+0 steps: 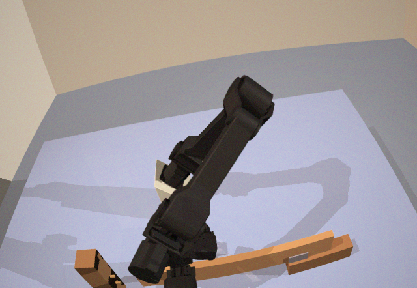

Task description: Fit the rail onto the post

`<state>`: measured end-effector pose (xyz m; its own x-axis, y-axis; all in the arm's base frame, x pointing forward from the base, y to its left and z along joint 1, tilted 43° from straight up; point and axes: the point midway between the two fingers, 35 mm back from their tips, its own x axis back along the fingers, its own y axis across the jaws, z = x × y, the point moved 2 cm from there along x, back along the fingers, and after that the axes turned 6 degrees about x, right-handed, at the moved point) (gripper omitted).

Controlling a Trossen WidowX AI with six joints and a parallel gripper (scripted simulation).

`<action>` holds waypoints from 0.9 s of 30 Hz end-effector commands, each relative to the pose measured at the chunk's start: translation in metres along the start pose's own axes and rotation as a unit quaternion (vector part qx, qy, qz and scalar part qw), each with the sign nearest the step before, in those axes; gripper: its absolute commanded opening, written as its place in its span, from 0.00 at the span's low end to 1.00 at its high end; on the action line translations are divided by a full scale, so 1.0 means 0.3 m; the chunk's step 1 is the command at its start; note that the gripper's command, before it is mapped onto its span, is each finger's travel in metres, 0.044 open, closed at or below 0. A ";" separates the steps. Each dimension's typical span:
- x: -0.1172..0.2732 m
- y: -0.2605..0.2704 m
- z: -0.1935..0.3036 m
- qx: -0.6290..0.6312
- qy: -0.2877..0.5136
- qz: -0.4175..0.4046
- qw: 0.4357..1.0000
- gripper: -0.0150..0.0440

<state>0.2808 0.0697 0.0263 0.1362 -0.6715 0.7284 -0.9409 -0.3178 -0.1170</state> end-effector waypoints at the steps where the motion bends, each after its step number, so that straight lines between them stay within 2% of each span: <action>1: 0.008 -0.003 0.003 0.000 0.001 0.003 1.000 0.25; 27: 0.002 0.001 0.015 0.000 0.001 0.002 1.000 0.25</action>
<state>0.2809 0.0692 0.0245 0.1387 -0.6722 0.7273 -0.9411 -0.3182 -0.1146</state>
